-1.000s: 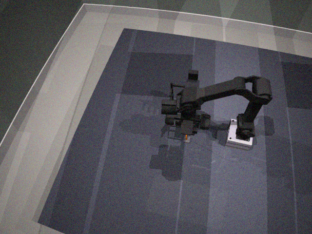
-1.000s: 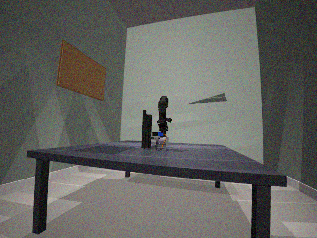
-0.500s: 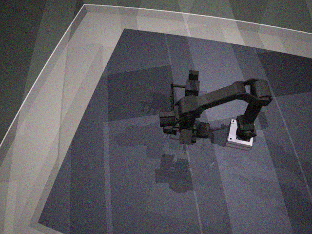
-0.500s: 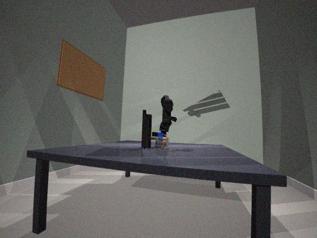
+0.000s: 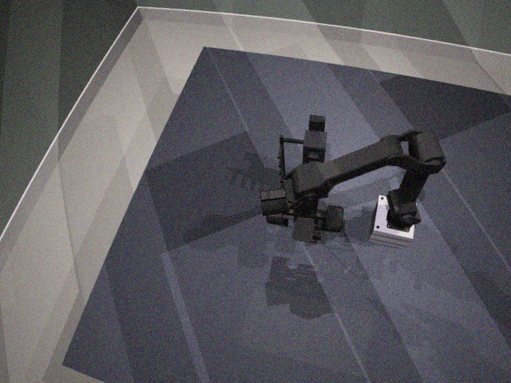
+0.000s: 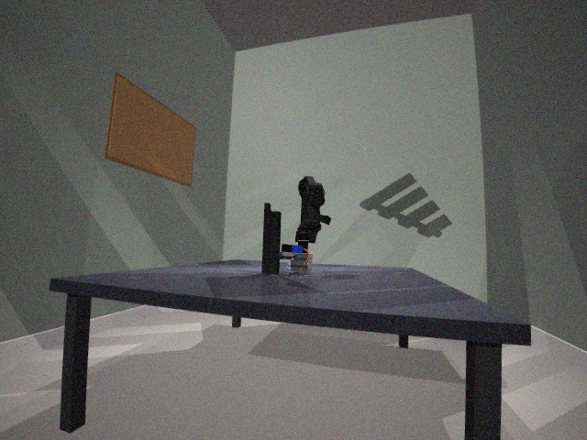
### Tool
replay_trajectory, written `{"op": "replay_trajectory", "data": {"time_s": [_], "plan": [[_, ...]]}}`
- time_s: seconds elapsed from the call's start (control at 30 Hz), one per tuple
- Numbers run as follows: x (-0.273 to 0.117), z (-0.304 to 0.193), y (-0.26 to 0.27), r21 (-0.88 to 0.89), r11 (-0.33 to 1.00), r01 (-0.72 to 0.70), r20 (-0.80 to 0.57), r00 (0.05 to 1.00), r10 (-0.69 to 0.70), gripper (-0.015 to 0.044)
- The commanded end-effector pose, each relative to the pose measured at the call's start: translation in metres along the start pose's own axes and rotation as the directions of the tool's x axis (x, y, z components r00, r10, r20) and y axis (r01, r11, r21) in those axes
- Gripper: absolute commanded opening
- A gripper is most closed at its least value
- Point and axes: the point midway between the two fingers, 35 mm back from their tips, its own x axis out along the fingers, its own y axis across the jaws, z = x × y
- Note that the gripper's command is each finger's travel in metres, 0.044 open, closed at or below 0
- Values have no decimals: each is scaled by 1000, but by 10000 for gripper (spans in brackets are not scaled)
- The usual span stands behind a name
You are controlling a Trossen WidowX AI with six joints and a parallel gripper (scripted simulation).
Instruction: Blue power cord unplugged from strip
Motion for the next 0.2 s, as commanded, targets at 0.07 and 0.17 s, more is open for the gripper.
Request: {"op": "replay_trajectory", "data": {"time_s": [0.07, 0.17], "plan": [[0, 1, 0, 5, 1000, -3, 3, 1000, 3, 440], [0, 1, 0, 5, 1000, -3, 3, 1000, 3, 440]]}}
